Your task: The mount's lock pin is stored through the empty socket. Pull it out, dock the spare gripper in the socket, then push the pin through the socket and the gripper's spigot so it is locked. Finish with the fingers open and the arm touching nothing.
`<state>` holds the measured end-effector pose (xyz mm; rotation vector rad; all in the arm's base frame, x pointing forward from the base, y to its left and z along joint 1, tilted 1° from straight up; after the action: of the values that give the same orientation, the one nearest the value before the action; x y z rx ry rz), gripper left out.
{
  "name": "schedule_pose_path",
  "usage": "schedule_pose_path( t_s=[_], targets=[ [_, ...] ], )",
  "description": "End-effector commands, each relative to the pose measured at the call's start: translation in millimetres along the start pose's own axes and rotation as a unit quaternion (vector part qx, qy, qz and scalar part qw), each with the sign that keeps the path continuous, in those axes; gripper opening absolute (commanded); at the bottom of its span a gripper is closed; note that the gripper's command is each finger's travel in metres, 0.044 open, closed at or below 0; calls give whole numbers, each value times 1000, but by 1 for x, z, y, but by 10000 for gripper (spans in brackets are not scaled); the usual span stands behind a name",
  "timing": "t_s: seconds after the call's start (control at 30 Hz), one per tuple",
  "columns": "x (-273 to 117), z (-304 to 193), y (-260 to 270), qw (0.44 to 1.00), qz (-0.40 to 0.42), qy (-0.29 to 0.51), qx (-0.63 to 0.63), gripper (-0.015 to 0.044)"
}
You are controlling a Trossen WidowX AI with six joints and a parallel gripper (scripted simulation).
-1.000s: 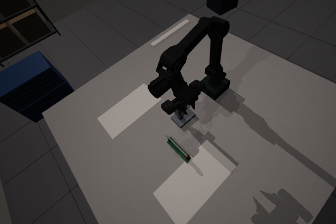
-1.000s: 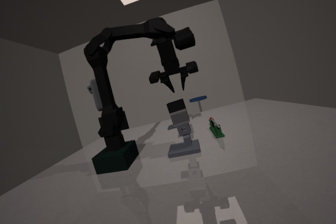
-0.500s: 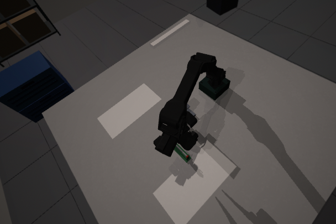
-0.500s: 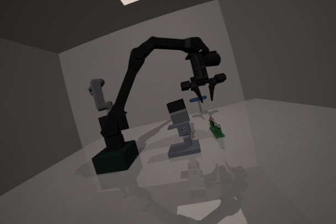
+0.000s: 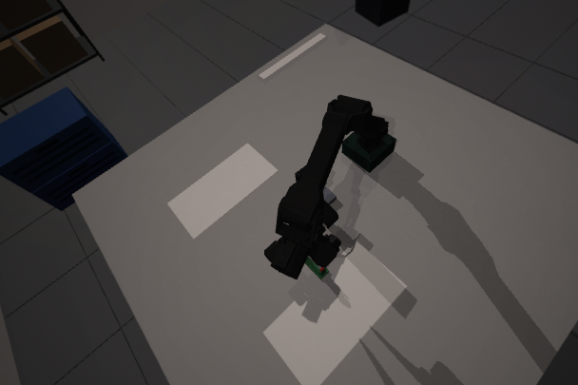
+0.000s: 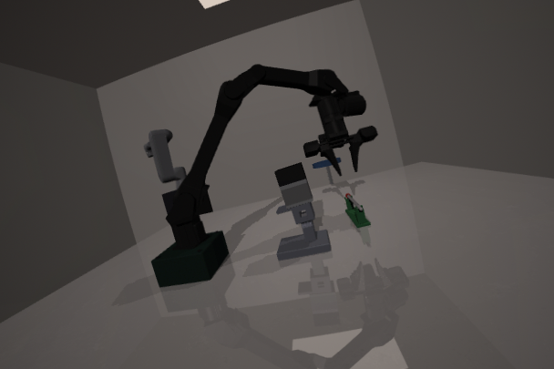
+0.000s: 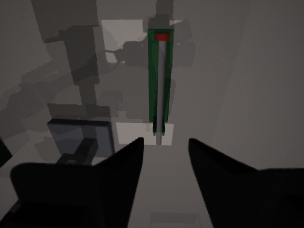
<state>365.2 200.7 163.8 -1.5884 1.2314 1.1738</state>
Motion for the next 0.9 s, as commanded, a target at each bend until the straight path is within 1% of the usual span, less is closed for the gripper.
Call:
schedule_pose_path(
  t_s=[0.0,0.17,0.87],
  targets=[
    [25,6,0,1000,2,5,1,180],
    [50,14,2,1000,2,5,1,180],
    [79,22,1,1000,2,5,1,180]
  ],
)
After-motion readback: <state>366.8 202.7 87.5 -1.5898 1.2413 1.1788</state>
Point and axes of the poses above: the point midway between the two fingers, 35 mm back from their tips, its own x axis out along the fingers, its own y axis across the jaws, z = x × y, the point moved 6 cm from there along -x, back along the fingers, and after that the axes turned 1 degree about -x, right-handed, at the moved point
